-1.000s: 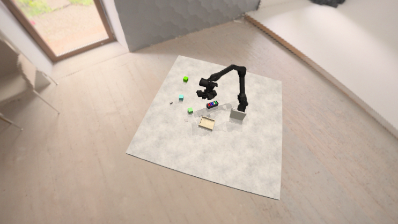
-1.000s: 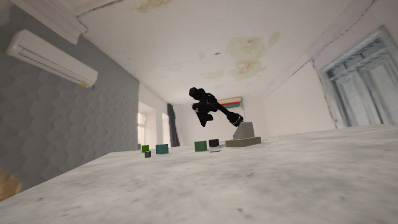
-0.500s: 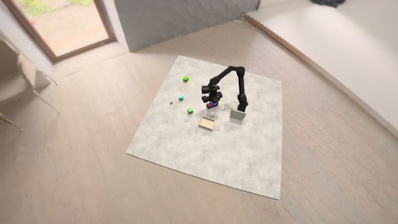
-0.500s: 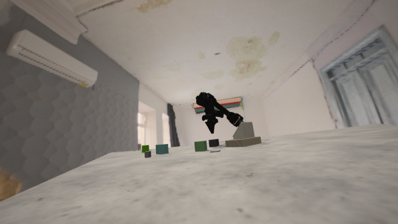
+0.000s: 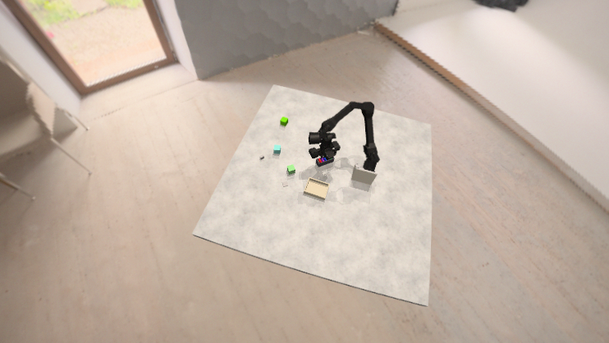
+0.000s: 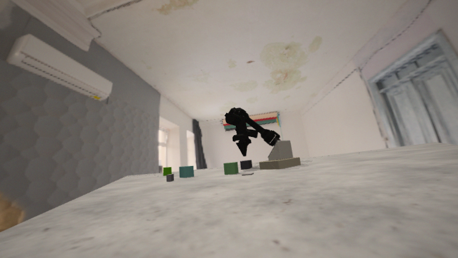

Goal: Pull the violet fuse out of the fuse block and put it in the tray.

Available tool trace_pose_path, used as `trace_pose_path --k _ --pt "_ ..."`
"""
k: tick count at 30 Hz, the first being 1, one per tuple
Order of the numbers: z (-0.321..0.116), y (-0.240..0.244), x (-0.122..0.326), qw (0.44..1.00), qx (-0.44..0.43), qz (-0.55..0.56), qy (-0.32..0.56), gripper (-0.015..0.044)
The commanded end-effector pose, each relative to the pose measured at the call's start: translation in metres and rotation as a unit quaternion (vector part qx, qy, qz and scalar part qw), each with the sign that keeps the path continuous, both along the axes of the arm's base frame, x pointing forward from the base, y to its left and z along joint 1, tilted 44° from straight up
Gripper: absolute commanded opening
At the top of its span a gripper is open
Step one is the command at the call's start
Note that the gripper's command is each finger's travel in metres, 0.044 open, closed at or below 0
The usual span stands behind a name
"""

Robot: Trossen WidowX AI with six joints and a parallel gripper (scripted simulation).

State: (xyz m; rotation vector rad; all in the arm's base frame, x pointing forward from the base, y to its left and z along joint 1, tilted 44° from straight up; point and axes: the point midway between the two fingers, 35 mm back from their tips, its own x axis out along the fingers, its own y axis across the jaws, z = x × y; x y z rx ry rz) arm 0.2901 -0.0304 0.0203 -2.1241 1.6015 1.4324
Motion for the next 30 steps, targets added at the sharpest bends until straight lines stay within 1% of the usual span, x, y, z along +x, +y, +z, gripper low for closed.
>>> trace_pose_path --k 1,30 --pt "-0.004 -0.004 -0.002 1.000 -0.003 0.002 0.004 0.0069" --pt "-0.014 -0.015 -0.003 1.000 -0.004 0.002 0.004 0.0069"
